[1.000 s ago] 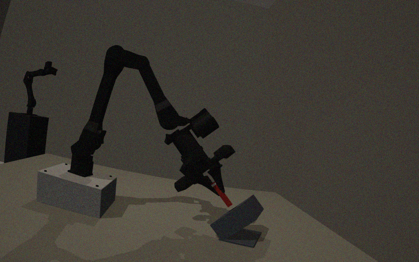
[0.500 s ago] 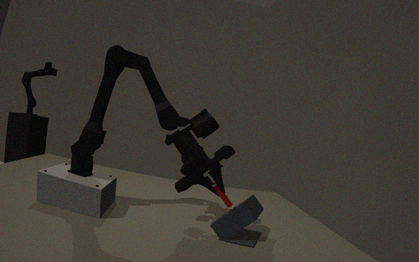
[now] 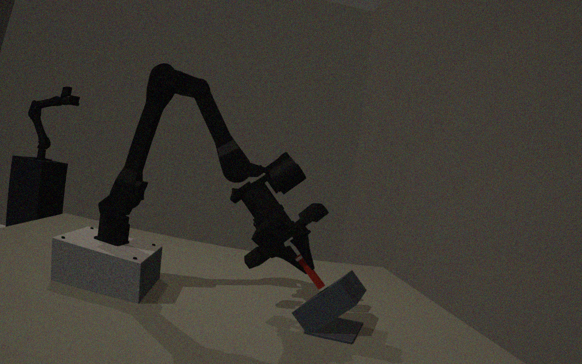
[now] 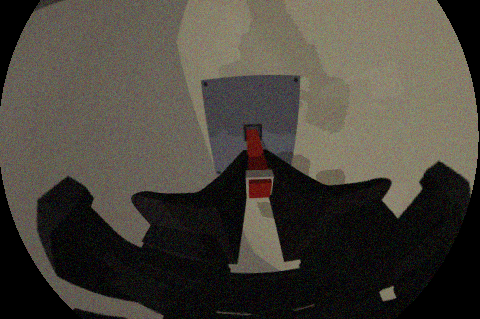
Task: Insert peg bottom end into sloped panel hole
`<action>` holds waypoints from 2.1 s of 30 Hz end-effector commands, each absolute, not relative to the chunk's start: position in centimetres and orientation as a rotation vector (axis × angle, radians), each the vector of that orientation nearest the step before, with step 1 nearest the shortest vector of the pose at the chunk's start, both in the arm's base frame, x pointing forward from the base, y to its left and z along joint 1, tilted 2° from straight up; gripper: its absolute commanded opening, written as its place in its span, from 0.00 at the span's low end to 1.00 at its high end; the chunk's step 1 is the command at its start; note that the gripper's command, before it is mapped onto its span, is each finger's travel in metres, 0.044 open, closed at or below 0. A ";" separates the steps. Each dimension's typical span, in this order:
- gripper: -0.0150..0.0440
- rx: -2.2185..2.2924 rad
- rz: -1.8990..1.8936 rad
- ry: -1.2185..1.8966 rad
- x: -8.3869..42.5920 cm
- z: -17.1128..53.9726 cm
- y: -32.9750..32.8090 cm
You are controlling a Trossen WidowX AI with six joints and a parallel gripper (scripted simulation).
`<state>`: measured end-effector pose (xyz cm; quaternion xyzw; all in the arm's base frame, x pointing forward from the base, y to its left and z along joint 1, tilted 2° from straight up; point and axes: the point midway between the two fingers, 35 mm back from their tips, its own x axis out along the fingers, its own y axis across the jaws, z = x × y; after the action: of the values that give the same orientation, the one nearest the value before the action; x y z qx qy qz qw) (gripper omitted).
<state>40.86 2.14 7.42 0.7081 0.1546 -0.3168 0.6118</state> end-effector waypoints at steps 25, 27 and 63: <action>0.25 1.631 -0.733 0.360 41.8 6.4 2.0; 0.25 1.631 -0.733 0.360 41.9 6.4 2.0; 0.25 1.631 -0.733 0.359 43.2 5.2 1.7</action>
<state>43.13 1.69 5.43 0.7088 0.1522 -0.3178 0.6111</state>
